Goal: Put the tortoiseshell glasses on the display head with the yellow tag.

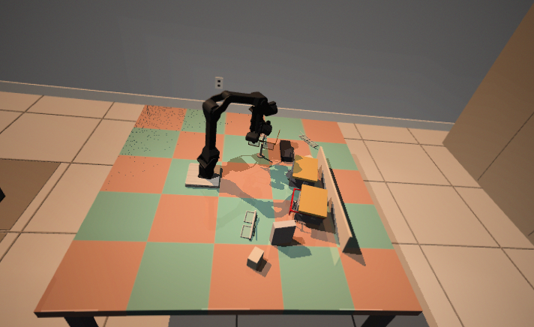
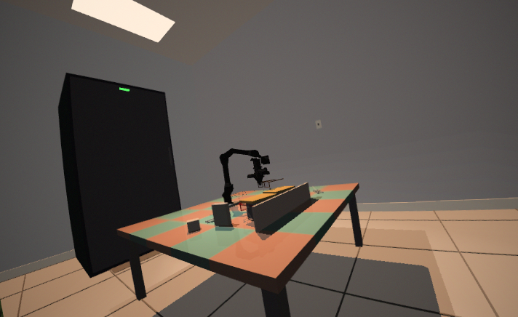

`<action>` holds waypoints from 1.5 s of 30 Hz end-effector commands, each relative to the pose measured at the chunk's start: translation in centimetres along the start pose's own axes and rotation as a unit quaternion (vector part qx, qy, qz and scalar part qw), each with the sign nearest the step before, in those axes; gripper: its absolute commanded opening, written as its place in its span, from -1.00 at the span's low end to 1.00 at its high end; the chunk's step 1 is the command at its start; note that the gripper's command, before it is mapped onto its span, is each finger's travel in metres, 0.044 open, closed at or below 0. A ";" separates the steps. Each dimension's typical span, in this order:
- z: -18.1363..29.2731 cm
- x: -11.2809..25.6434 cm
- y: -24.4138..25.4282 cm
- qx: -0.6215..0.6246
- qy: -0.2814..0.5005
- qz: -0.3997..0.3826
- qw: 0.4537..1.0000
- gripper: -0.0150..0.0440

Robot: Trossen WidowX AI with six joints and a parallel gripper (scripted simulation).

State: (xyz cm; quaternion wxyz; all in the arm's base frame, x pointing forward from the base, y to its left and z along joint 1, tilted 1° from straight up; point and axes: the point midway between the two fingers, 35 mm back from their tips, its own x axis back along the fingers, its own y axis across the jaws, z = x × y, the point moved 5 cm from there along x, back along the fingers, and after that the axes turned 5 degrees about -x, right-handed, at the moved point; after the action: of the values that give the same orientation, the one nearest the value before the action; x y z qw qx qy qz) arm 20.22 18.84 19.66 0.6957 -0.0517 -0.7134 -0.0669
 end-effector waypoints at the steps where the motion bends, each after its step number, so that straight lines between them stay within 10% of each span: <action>1: -0.7 0.0 1.5 -0.059 -0.002 -0.001 0.998 -0.49; 45: -1.8 -6.1 1.2 -0.082 -0.003 -0.001 0.997 -0.49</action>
State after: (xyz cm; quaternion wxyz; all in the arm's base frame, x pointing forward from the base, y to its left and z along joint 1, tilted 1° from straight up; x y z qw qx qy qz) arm 22.20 20.09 13.60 0.6885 -0.1075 -0.7062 -0.1250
